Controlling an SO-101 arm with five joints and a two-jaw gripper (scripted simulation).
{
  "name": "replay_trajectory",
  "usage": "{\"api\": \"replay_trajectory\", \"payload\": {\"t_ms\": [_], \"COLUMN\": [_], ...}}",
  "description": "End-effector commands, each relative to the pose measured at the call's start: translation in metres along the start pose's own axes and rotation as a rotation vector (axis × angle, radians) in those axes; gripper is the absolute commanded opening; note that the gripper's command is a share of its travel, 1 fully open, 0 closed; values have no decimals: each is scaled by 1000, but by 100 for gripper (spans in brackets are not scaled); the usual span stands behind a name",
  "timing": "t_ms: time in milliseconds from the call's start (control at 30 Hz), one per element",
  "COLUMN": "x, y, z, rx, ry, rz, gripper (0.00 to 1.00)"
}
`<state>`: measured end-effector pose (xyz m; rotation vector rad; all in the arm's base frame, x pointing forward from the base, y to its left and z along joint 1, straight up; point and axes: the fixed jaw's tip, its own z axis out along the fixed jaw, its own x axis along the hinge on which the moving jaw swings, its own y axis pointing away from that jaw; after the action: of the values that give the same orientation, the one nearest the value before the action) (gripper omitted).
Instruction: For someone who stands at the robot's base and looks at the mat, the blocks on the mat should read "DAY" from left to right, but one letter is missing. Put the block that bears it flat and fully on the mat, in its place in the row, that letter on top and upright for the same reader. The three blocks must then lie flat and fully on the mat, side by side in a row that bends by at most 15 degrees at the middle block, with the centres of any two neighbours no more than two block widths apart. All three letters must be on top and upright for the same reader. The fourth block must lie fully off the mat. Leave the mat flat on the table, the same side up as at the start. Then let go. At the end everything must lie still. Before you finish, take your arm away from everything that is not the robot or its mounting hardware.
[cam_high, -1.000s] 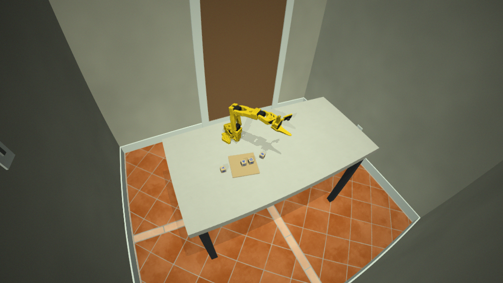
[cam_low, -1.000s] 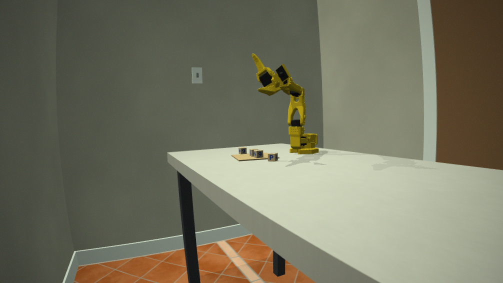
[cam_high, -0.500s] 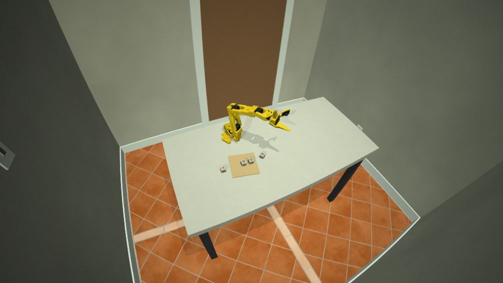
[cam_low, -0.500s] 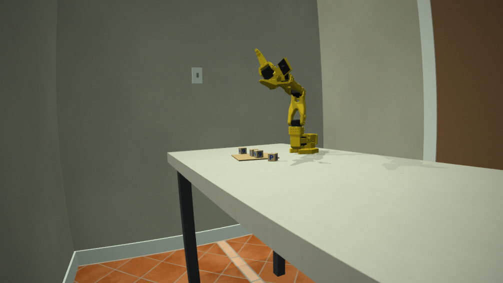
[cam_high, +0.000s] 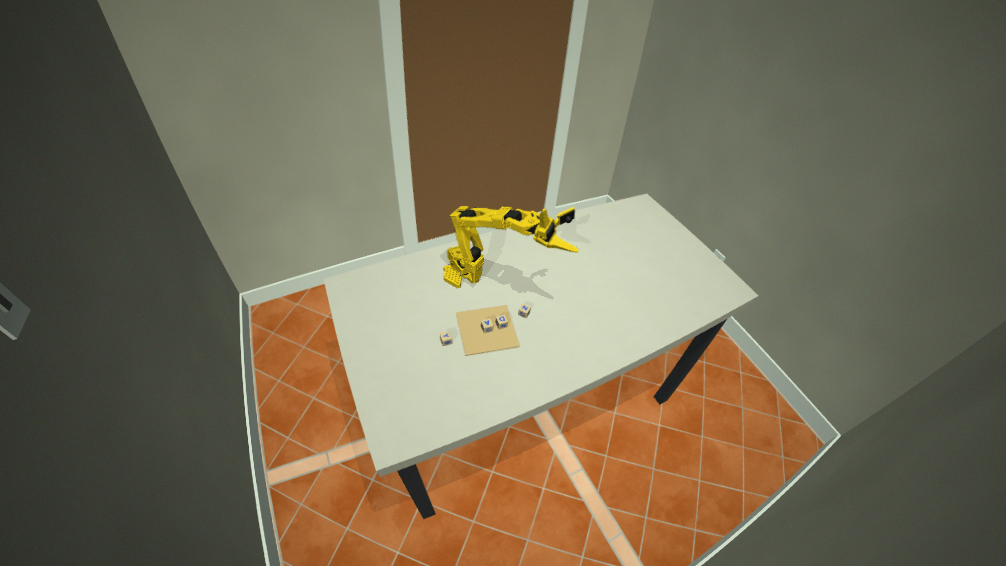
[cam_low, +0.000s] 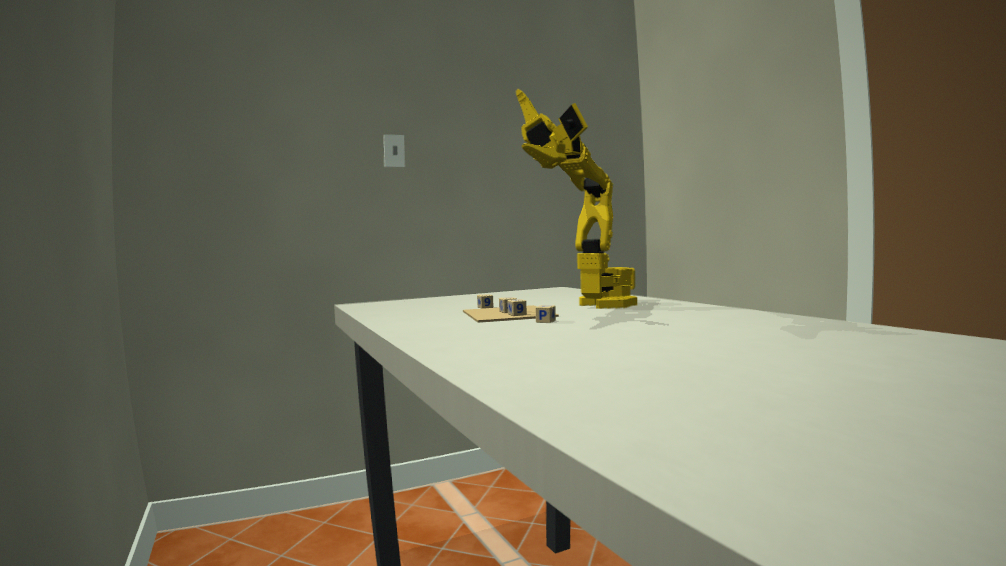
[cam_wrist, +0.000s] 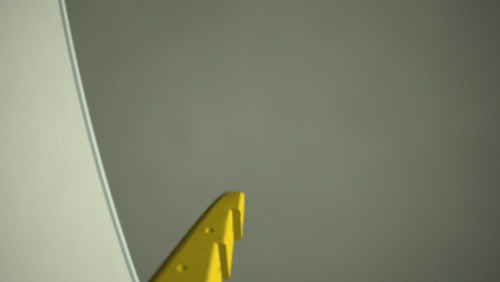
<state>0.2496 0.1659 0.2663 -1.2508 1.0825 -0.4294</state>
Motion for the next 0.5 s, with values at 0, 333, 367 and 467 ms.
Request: {"api": "replay_trajectory", "payload": {"t_ms": [0,333,367,467], "x": [-21,-23,-24,-27], "y": [-45,-50,-52,-59], "z": [-24,-29,-31,-39], "rx": [174,196,204,236], "ry": [-81,-91,-95,-109], "rz": [1,1,1,1], "gripper": [100,100,100,100]}}
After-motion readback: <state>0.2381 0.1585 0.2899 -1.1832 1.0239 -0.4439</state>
